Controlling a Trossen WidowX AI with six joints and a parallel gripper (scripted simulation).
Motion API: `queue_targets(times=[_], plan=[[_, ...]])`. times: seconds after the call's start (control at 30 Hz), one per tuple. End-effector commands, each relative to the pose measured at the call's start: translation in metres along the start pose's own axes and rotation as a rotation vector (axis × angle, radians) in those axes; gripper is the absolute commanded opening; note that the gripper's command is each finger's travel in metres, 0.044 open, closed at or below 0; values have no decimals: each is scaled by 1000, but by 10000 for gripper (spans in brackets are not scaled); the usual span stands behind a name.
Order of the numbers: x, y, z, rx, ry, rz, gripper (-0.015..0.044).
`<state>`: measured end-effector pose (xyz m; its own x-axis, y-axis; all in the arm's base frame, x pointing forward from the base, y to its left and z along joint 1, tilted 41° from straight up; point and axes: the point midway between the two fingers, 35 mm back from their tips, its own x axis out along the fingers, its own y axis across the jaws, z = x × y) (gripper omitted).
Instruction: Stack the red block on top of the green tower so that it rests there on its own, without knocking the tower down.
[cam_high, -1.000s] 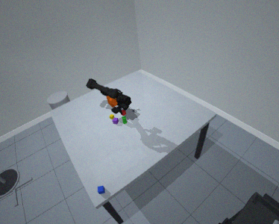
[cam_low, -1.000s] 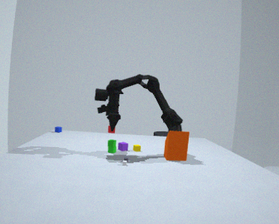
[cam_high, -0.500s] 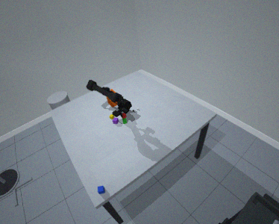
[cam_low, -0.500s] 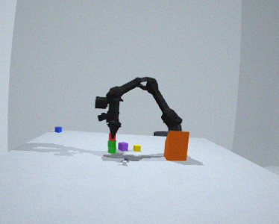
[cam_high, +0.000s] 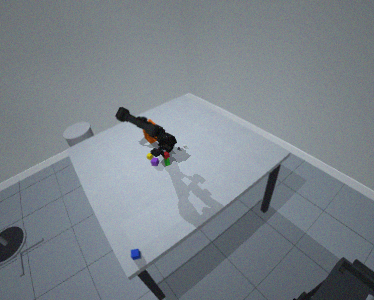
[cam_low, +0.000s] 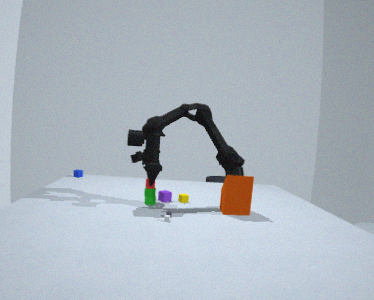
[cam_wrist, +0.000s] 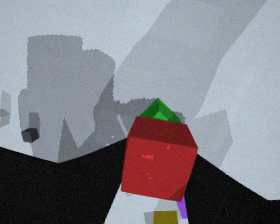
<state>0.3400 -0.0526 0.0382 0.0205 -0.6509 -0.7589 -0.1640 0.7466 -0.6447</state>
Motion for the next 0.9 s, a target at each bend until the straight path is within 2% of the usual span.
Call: queue_targets(times=[0.0, 0.57, 0.87], plan=[[1, -1, 0, -1, 1, -4, 0], [-3, -1, 0, -1, 1, -4, 0], [1, 0, 0, -2, 1, 0, 236]])
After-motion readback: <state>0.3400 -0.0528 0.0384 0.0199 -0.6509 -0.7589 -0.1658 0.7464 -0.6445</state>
